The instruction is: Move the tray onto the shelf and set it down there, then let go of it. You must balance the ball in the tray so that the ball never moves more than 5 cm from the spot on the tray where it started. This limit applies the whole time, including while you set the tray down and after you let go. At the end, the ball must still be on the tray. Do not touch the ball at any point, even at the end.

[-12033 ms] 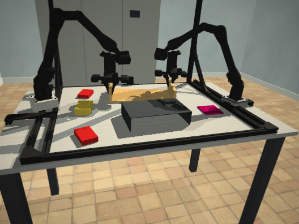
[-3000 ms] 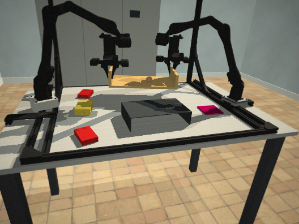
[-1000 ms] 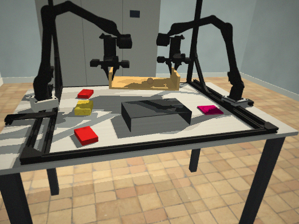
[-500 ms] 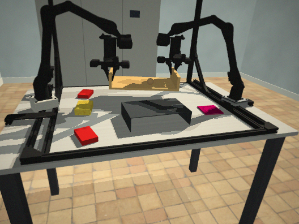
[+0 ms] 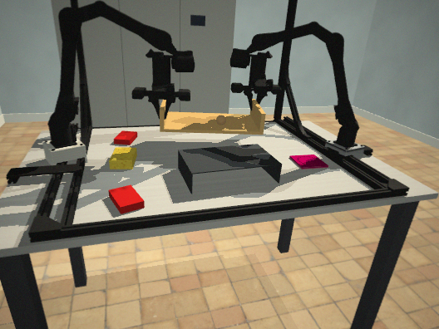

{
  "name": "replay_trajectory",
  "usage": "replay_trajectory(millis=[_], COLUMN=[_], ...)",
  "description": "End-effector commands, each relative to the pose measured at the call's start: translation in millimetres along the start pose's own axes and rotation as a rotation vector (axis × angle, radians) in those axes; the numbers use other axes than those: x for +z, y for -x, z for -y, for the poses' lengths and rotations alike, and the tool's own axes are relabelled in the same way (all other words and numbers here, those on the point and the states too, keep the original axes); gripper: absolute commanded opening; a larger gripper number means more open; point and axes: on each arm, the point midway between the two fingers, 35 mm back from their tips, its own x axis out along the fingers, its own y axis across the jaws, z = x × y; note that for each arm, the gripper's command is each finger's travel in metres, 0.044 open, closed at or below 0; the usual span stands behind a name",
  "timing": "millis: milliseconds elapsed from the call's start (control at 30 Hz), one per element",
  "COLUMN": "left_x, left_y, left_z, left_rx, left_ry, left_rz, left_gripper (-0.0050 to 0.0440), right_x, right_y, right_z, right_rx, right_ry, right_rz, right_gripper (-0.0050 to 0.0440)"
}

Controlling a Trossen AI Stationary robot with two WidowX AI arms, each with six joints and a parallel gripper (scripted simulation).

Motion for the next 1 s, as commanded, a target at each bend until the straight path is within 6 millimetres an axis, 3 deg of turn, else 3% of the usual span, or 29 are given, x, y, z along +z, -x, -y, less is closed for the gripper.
replay_trajectory(millis=[0,967], left_x=[3.3,12.2], left_y=[0.7,1.2], left_z=[-0.9,-2.4], left_rx=[0.002,0.000], left_ry=[-0.003,-0.003], left_rz=[0.013,0.003], left_gripper=[0.0020,0.0020], right_x=[1.8,10.7], right_y=[1.4,1.2], right_z=[-0.4,-1.9], right_rx=[0.005,0.003], right_ry=[-0.003,-0.003], right_rz=[0.011,0.002], right_gripper=[0.0020,0.0020])
